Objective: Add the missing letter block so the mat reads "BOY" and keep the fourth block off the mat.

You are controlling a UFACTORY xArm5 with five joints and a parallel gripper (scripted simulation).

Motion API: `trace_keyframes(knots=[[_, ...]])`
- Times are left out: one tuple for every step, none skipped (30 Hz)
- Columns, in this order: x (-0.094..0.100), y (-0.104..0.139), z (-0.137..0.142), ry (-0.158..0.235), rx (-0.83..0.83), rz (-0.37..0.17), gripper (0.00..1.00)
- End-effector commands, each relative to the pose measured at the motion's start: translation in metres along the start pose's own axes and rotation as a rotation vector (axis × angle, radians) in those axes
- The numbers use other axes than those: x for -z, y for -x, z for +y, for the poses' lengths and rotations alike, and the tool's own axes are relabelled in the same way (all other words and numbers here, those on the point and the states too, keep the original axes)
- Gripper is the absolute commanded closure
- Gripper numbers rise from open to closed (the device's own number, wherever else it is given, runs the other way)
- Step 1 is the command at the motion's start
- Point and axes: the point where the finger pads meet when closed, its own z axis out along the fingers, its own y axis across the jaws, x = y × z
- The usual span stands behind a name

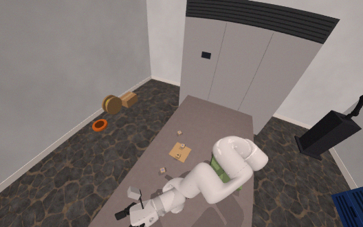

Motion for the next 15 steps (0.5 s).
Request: trace_keyframes(knots=[[-0.007, -0.002, 0.019, 0.072, 0.099, -0.061, 0.0], [-0.008, -0.002, 0.022, 0.083, 0.114, -0.071, 0.0], [-0.008, -0.002, 0.025, 0.094, 0.13, -0.082, 0.0], [-0.009, -0.002, 0.028, 0.105, 0.145, -0.093, 0.0], [-0.009, -0.002, 0.032, 0.116, 0.16, -0.104, 0.0], [-0.009, -0.002, 0.032, 0.116, 0.16, -0.104, 0.0], [-0.009, -0.002, 0.032, 0.116, 0.16, -0.104, 0.0], [-0.01, -0.002, 0.041, 0.146, 0.205, -0.138, 0.0], [-0.01, -0.002, 0.044, 0.154, 0.217, -0.148, 0.0], [-0.01, -0.002, 0.047, 0.162, 0.228, -0.158, 0.0], [-0.01, -0.002, 0.05, 0.171, 0.242, -0.169, 0.0], [-0.01, -0.002, 0.053, 0.181, 0.257, -0.181, 0.0], [-0.01, -0.002, 0.056, 0.19, 0.272, -0.194, 0.0], [-0.01, -0.002, 0.06, 0.2, 0.286, -0.207, 0.0], [-0.009, -0.002, 0.063, 0.209, 0.301, -0.22, 0.0]])
